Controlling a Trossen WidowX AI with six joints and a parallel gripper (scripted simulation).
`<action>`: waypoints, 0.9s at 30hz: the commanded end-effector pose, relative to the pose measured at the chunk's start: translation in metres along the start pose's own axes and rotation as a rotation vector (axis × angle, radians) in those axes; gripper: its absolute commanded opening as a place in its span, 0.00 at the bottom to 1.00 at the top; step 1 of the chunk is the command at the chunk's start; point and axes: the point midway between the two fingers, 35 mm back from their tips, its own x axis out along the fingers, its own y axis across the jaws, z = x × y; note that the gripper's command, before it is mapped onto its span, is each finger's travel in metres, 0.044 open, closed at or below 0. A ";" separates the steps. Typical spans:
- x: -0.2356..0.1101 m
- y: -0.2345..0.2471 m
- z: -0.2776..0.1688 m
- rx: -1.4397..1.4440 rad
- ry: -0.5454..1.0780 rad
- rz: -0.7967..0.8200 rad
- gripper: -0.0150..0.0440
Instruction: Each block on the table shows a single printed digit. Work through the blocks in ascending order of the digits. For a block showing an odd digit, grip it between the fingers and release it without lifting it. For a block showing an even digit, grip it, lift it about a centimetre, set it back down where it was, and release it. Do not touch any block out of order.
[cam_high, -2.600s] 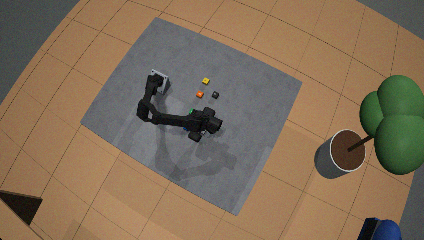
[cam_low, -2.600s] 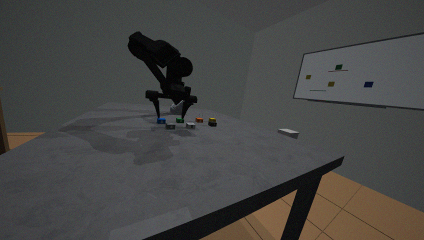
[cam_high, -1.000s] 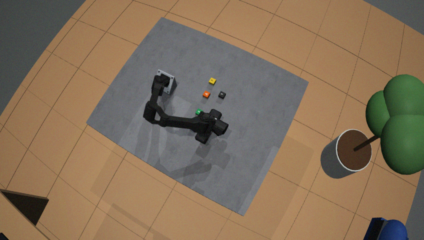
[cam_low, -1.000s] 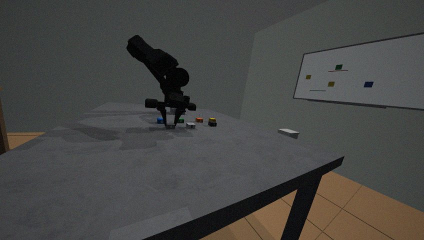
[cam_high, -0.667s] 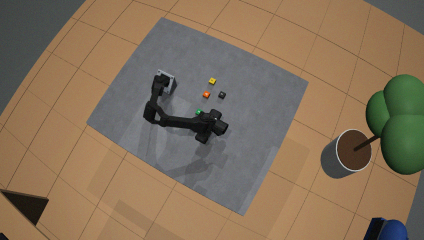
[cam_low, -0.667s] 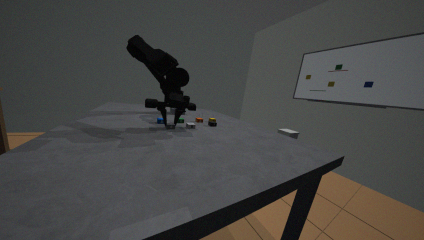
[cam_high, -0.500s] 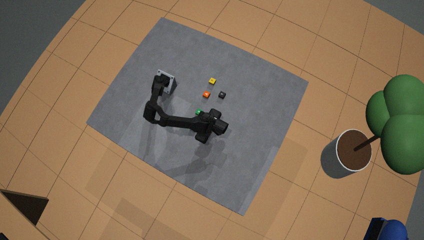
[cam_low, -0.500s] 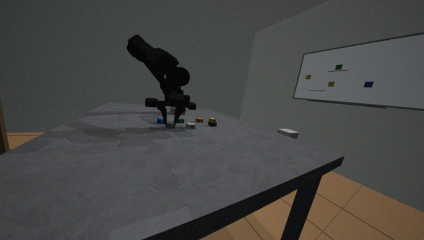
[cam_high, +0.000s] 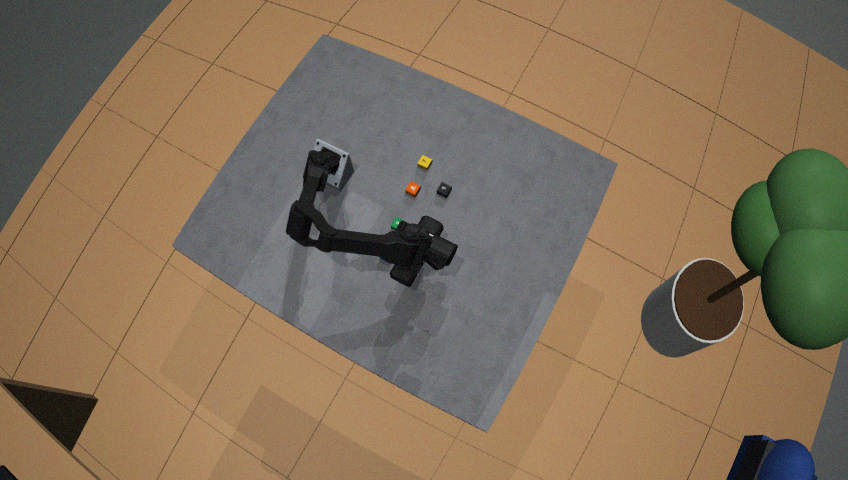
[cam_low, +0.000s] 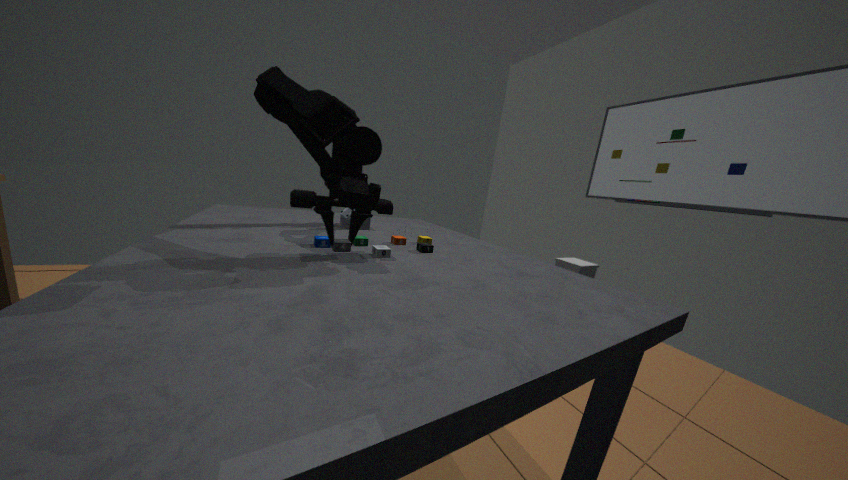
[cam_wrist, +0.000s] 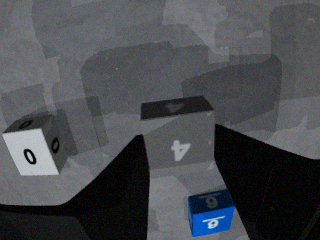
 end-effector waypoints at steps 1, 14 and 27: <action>-0.001 -0.001 0.000 0.005 0.000 -0.004 0.46; 0.014 -0.001 0.000 0.005 0.000 -0.005 0.46; 0.014 -0.001 0.000 0.005 0.000 -0.005 0.59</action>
